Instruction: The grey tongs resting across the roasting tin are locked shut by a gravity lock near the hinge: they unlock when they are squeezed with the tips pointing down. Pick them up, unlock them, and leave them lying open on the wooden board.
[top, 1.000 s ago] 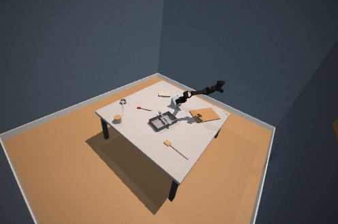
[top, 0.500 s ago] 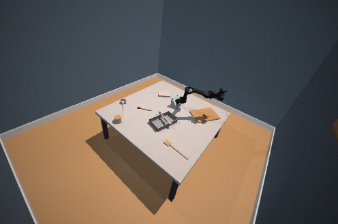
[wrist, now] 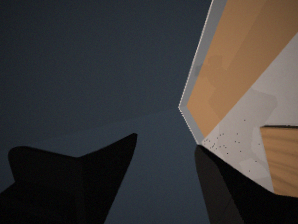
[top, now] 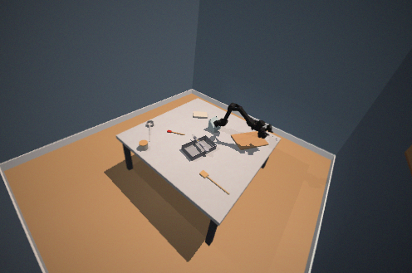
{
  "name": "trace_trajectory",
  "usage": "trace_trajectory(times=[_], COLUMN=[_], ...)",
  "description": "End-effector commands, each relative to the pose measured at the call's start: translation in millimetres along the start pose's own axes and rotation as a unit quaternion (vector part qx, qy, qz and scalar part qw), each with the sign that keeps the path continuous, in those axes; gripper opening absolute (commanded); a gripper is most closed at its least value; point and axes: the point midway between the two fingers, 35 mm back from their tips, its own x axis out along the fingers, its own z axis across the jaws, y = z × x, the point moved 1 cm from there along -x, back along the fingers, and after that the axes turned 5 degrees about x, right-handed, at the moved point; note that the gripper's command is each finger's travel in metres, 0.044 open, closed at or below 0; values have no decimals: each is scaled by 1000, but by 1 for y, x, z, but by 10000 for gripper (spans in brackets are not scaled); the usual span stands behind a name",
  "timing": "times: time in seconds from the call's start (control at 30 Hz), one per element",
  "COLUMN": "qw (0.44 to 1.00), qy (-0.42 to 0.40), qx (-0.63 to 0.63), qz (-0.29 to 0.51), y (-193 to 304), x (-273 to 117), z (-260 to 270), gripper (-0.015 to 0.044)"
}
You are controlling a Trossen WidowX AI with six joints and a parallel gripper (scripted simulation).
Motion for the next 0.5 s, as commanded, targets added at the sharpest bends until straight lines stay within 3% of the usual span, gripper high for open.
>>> trace_trajectory(times=[0.0, 0.23, 0.47], qw=[997, 968, 918], qy=[45, 117, 158], qx=[17, 64, 109], qz=[-62, -214, -347], y=[-43, -136, -205], x=[-10, -61, -139], z=[-29, -78, -111], gripper=[260, 260, 260])
